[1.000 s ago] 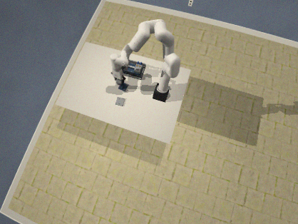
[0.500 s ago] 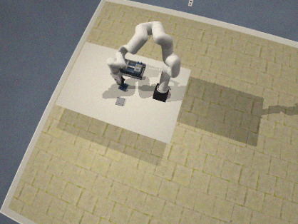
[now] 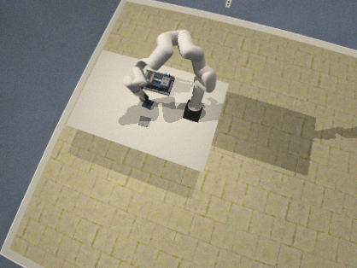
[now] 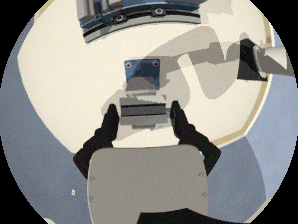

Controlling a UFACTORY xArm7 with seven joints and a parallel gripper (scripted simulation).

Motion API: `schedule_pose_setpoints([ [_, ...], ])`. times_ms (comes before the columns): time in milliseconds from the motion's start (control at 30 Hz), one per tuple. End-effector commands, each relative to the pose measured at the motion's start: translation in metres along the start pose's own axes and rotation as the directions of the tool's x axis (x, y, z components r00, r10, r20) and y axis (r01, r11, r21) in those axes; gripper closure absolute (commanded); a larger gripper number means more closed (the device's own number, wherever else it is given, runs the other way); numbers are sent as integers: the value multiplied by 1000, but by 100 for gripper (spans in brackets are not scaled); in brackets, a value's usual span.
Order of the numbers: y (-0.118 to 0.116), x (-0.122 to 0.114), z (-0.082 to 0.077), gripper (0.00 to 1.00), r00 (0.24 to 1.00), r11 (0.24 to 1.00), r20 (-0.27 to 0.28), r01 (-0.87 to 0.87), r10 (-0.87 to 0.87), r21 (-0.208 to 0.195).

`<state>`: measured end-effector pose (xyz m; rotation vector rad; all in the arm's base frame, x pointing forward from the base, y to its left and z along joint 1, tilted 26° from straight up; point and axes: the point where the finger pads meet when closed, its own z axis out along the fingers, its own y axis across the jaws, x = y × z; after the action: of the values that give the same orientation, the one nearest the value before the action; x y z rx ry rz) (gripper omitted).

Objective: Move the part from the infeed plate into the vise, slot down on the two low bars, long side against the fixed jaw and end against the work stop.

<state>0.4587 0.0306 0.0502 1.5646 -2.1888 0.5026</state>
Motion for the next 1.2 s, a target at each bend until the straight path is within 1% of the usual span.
schedule_pose_setpoints([
  [0,-1,-2,-1,11,997,1000,-79,0,0,0],
  [167,-1,-3,-1,11,989,1000,-150,0,0,0],
  [233,-1,-3,-1,11,989,1000,-150,0,0,0],
  [500,-1,-4,-1,11,967,1000,-255,0,0,0],
  [733,-1,-5,-1,11,942,1000,-337,0,0,0],
  [800,-1,-5,-1,11,942,1000,-337,0,0,0],
  [1167,-1,-6,0,11,897,1000,-443,0,0,0],
])
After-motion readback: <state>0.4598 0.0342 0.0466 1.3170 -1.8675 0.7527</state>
